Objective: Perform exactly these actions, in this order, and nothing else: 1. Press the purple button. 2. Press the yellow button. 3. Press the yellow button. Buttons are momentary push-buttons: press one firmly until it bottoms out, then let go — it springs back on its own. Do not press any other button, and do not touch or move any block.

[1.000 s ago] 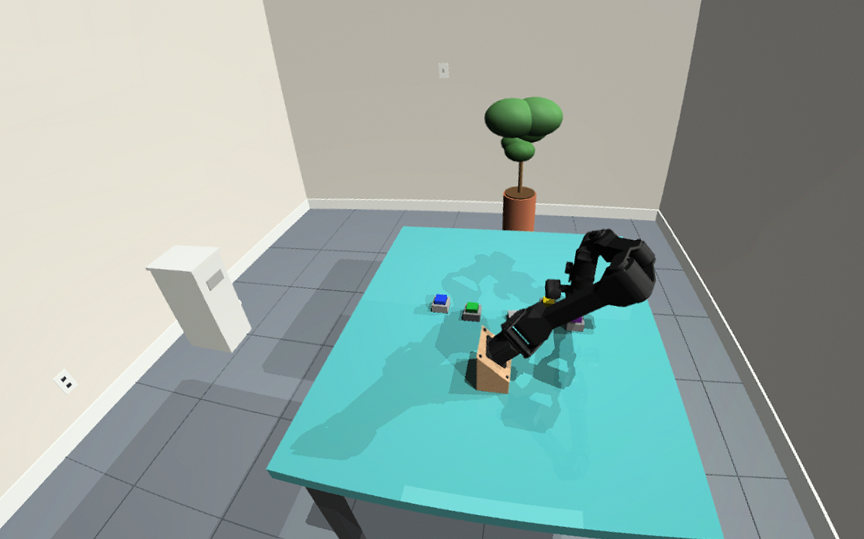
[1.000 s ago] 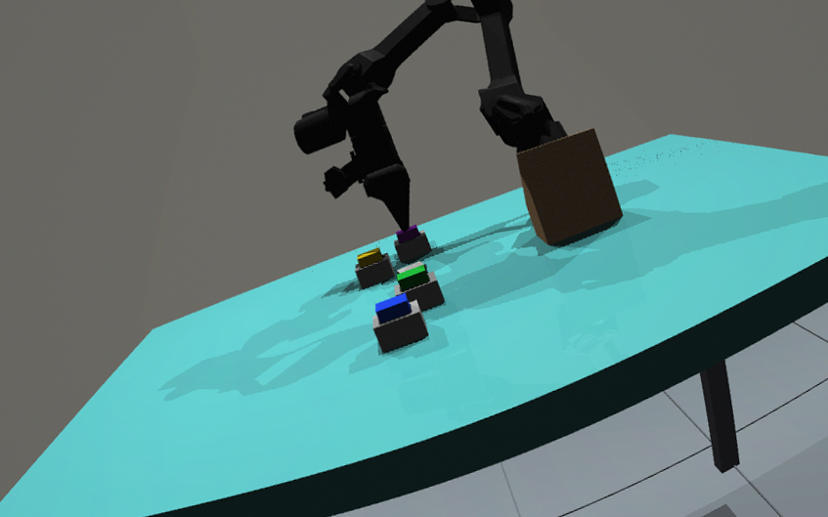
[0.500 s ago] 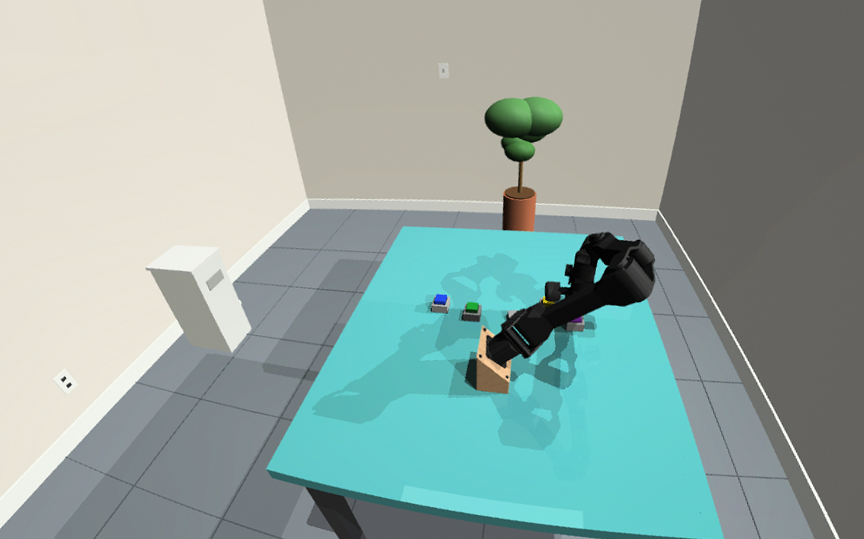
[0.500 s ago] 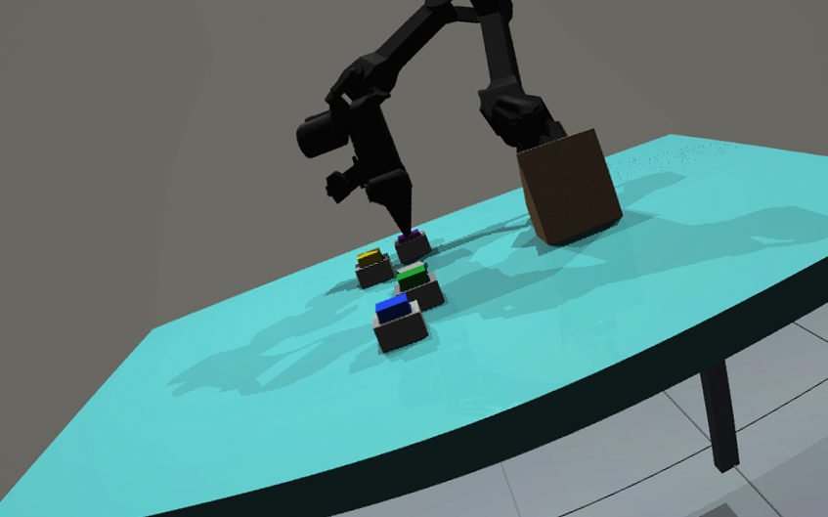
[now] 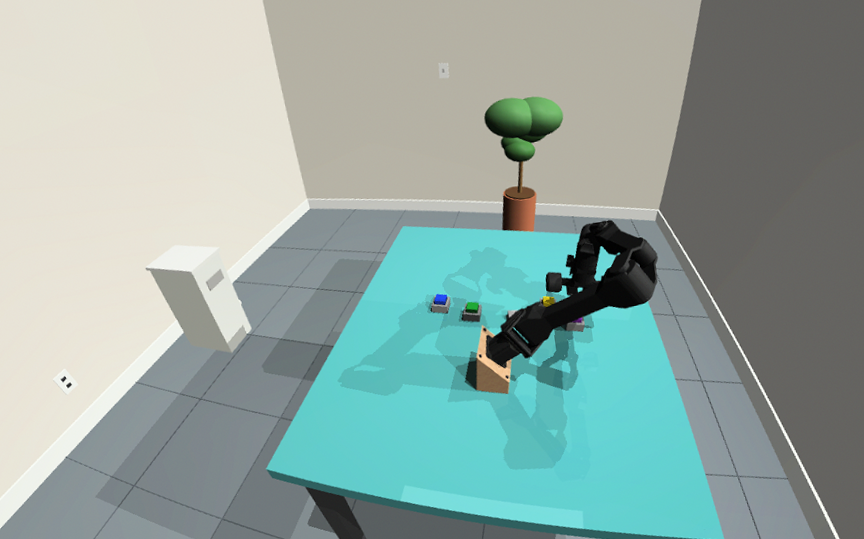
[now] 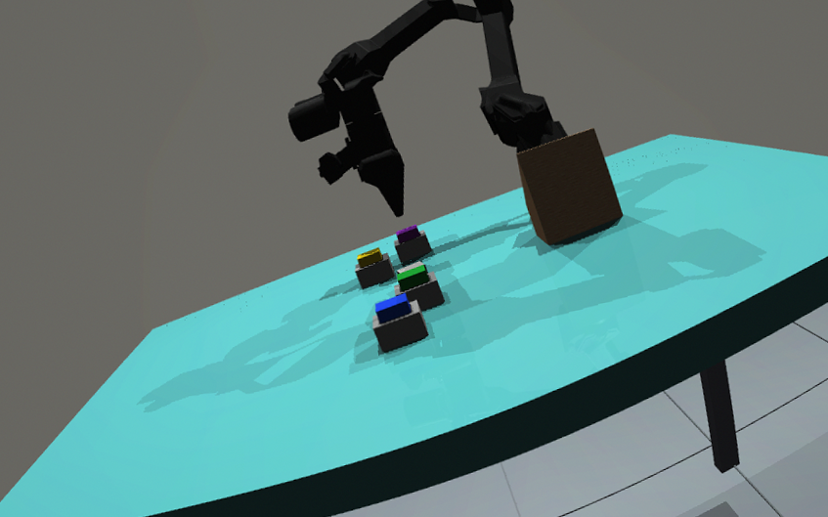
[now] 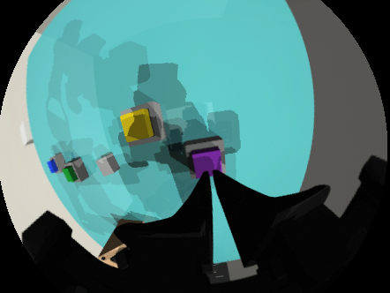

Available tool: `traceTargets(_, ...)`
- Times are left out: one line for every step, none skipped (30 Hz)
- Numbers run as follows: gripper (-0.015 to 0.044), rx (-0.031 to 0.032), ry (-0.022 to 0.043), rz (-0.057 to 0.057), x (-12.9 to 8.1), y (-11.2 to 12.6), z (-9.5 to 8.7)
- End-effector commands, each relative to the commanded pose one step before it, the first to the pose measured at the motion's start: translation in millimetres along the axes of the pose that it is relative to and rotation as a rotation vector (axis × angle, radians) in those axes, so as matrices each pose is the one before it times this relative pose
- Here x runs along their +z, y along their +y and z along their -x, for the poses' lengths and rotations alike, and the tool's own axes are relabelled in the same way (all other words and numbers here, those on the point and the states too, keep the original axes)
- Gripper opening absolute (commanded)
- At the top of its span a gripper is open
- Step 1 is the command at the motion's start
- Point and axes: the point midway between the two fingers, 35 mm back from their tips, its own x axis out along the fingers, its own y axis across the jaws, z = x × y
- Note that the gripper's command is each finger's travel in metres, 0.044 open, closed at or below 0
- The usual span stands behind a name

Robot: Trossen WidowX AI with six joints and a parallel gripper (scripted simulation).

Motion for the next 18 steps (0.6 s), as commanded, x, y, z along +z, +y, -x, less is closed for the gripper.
traceTargets(0.002, -0.00005, 0.0046, -0.0004, -0.25, 0.21, 11.0)
traceTargets(0.002, 0.00255, 0.0002, 0.0001, 0.77, 0.49, 9.74)
traceTargets(0.002, 0.00167, 0.00044, 0.0003, 0.38, 0.39, 12.88)
traceTargets(0.002, -0.00023, 0.00047, 0.0004, -0.32, 0.06, 12.94)
traceTargets(0.002, -0.00146, 0.00028, 0.0004, -0.69, -0.21, 9.87)
traceTargets(0.002, -0.0014, 0.0001, 0.0002, -0.59, -0.25, 5.92)
traceTargets(0.002, -0.00056, 0.00002, 0.0001, -0.23, -0.11, 1.97)
traceTargets(0.002, 0.0, 0.0, 0.0, 0.0, 0.0, 0.0)
traceTargets(0.002, 0.0, 0.0, 0.0, 0.0, 0.0, 0.0)
traceTargets(0.002, 0.00042, -0.00009, 0.0, 1.59, 1.39, 0.0)
traceTargets(0.002, 0.00116, -0.00026, 0.0, 4.72, 4.26, 0.01)
traceTargets(0.002, 0.00162, -0.00034, -0.0001, 7.66, 7.41, 0.01)
traceTargets(0.002, 0.00151, -0.00031, -0.0001, 9.51, 10.11, 0.0)
traceTargets(0.002, 0.00084, -0.00021, -0.0002, 9.12, 10.82, -0.02)
traceTargets(0.002, 0.00014, -0.00013, -0.0002, 8.59, 11.39, -0.05)
traceTargets(0.002, -0.00054, -0.0001, -0.0003, 7.94, 11.8, -0.09)
traceTargets(0.002, -0.00089, -0.00008, -0.0003, 5.75, 9.47, -0.1)
traceTargets(0.002, -0.00073, -0.00006, -0.0002, 3.27, 5.82, -0.07)
